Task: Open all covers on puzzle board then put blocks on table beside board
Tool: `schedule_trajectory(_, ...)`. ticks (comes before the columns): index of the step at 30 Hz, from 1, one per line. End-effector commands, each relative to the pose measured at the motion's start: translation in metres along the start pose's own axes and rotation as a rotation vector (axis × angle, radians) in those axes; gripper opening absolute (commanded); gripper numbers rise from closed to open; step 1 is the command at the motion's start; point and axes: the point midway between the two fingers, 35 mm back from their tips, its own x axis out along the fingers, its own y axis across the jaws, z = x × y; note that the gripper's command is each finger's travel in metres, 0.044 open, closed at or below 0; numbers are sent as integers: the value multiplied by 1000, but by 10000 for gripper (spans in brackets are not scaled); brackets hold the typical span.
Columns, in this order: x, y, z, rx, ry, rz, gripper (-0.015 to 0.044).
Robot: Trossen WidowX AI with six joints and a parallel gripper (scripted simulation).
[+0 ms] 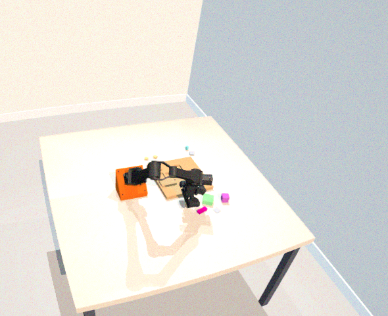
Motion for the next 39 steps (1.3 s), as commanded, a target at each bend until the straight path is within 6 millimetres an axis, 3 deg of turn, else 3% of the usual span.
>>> schedule_trajectory(1,0,0,0,0,0,0,316)
schedule_trajectory(6,-2,0,0,0,0,0,440)
schedule_trajectory(31,-76,1,-1,-8,6,8,440)
schedule_trajectory(39,-77,25,11,-128,4,28,230)
